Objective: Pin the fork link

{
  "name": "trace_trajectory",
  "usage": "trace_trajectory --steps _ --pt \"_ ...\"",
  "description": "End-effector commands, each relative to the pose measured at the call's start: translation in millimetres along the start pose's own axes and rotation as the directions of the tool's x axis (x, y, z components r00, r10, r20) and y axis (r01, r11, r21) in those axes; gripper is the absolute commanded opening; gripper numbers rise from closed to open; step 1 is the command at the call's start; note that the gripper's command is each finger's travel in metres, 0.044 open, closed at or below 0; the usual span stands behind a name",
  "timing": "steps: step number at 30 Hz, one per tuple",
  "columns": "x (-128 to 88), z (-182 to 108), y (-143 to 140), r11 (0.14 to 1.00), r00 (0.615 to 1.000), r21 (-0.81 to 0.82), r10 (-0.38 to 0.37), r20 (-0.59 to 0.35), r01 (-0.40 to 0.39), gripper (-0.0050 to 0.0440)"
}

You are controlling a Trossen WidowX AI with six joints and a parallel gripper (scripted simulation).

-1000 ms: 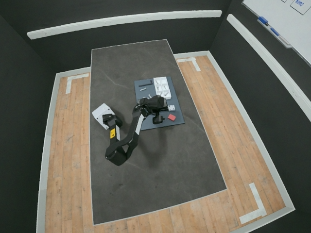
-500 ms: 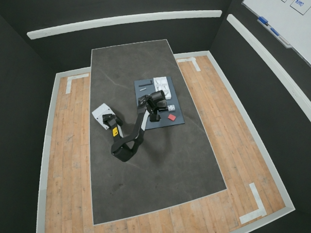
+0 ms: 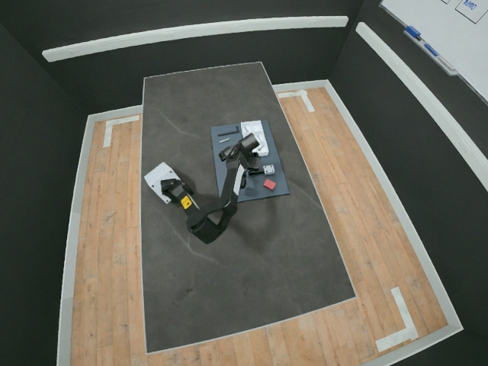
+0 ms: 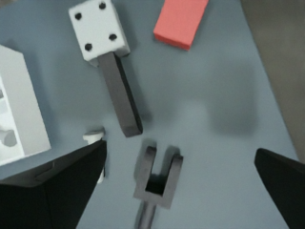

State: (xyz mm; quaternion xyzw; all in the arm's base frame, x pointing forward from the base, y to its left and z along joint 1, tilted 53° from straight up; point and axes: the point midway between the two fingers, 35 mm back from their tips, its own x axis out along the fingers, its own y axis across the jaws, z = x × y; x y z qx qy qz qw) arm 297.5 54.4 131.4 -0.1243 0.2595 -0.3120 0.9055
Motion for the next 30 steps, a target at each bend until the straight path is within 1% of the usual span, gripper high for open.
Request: trace_trajectory --steps 1,2,4,6,11,15,19,30 --pt "1 -4 5 0.997 0.997 0.063 -0.028 -0.075 0.033 0.0440" --pt "1 -4 5 0.997 0.997 0.063 -0.028 -0.075 0.033 0.0440" --pt "5 -12 9 0.994 0.991 0.099 -0.038 -0.130 0.051 0.0440" --pt "5 -12 9 0.994 0.991 0.099 -0.038 -0.130 0.051 0.0440" --pt "10 -27 16 0.981 0.969 0.166 -0.059 -0.241 0.101 0.0440" --pt "12 -35 19 0.972 0.954 0.196 -0.067 -0.292 0.128 0.0440" --pt "12 -37 20 0.970 0.949 0.204 -0.068 -0.307 0.136 0.0440" --pt "12 -37 20 0.970 0.950 0.205 -0.067 -0.304 0.134 0.0440"
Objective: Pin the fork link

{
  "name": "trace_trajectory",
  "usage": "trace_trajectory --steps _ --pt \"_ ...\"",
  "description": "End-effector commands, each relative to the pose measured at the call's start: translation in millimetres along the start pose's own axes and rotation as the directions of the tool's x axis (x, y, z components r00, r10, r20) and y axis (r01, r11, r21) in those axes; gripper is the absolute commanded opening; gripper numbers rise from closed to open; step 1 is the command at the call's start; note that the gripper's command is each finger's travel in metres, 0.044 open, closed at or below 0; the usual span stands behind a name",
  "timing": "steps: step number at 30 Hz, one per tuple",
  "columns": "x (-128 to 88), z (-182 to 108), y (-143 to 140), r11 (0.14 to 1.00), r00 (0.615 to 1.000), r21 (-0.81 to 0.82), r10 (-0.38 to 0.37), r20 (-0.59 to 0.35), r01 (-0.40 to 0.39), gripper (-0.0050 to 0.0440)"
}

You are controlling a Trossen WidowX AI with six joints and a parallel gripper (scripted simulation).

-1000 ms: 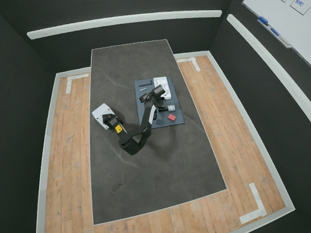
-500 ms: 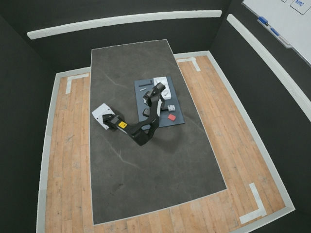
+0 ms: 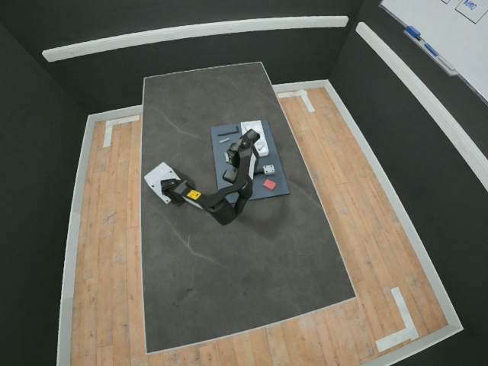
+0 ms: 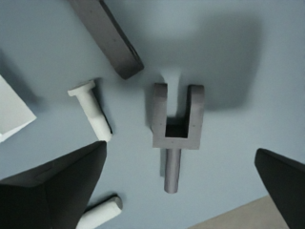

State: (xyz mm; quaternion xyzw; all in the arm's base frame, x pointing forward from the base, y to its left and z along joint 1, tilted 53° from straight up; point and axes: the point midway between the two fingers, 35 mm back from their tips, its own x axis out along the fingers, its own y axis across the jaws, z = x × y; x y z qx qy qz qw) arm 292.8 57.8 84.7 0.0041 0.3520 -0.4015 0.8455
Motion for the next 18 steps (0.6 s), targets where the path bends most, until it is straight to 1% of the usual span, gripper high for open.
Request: trace_trajectory --steps 1,18 --pt "-2.7 3.3 2.1 1.000 1.000 0.017 0.010 0.001 -0.010 0.0440" --pt "-2.7 3.2 2.1 1.000 1.000 0.017 0.010 0.001 -0.010 0.0440"
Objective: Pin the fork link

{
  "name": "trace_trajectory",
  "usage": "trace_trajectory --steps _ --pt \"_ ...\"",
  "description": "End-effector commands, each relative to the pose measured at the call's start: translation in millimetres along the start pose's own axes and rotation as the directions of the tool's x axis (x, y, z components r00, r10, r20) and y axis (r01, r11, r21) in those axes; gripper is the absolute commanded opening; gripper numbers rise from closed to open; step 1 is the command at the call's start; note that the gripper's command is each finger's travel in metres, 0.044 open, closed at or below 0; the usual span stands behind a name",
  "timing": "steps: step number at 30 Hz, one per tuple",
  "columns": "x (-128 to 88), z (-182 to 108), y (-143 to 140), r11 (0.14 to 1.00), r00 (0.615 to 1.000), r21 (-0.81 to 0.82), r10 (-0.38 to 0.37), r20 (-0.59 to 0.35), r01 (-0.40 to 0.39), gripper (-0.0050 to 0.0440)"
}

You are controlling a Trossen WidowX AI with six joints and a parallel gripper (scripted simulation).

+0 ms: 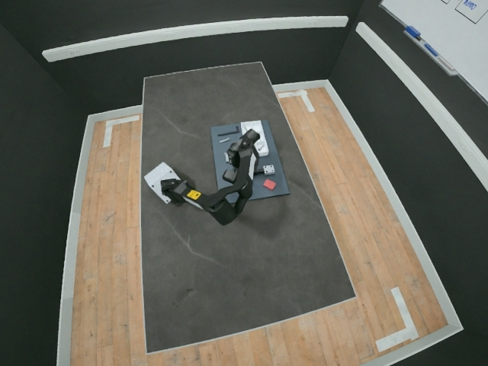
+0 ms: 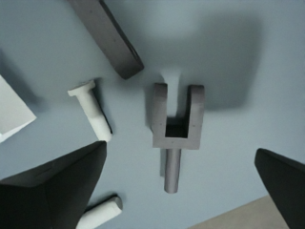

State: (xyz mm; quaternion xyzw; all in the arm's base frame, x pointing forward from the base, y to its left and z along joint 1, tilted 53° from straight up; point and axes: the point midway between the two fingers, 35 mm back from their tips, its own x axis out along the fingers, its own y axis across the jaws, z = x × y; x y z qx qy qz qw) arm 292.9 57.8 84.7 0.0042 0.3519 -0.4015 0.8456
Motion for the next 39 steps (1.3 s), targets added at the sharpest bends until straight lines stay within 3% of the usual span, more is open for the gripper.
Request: trace_trajectory --steps 1,18,29,34,39 --pt "-3 3 2 1.000 1.000 0.017 0.010 0.001 -0.010 0.0440" --pt "-3 4 3 1.000 1.000 -0.008 0.010 0.000 -0.010 0.0440" --pt "-3 5 7 0.978 1.000 -0.207 0.010 0.000 -0.010 0.0440" --pt "-3 6 12 0.903 1.000 -0.430 0.011 0.001 -0.010 0.0440" --pt "-4 9 18 0.720 1.000 -0.693 0.014 0.000 -0.010 0.0440"
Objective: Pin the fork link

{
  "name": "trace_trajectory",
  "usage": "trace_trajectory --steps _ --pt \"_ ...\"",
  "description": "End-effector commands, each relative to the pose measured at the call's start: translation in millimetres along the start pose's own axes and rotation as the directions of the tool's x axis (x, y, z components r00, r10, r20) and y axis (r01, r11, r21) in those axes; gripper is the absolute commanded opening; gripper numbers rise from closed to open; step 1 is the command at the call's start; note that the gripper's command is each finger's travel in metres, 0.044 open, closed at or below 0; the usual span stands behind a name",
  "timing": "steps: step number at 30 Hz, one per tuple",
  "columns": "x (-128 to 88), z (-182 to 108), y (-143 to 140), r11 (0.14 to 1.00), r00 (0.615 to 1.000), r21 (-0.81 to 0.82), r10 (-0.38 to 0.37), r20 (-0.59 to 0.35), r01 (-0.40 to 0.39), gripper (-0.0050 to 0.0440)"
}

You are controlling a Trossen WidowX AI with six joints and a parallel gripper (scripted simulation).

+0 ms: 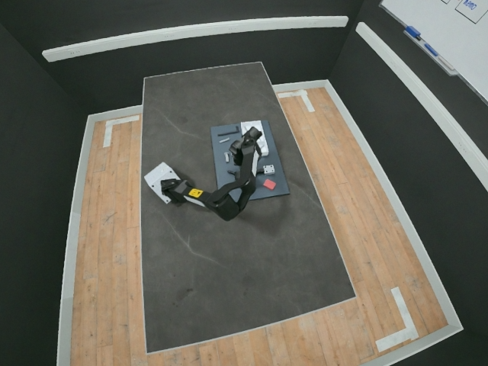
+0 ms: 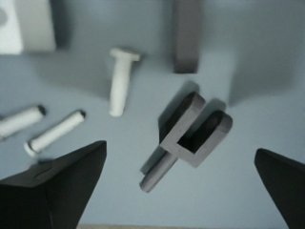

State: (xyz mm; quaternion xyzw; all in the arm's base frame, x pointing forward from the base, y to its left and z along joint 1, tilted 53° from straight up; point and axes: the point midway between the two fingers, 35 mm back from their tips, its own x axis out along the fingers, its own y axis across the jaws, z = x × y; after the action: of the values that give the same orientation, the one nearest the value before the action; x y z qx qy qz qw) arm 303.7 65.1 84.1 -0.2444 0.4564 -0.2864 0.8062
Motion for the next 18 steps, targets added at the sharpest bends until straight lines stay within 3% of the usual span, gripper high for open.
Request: trace_trajectory --steps 1,4,6,12,18 --pt "-4 9 3 0.970 1.000 -0.243 0.024 0.017 -0.019 0.0440" --pt "-5 10 4 0.949 1.000 -0.316 0.024 0.018 -0.017 0.0440" --pt "-5 11 3 0.887 1.000 -0.462 0.025 0.019 -0.013 0.0440" --pt "-6 22 11 0.607 1.000 -0.795 0.020 0.019 0.002 0.0440" --pt "-5 26 18 0.241 1.000 -0.970 0.008 0.013 0.011 0.0440"
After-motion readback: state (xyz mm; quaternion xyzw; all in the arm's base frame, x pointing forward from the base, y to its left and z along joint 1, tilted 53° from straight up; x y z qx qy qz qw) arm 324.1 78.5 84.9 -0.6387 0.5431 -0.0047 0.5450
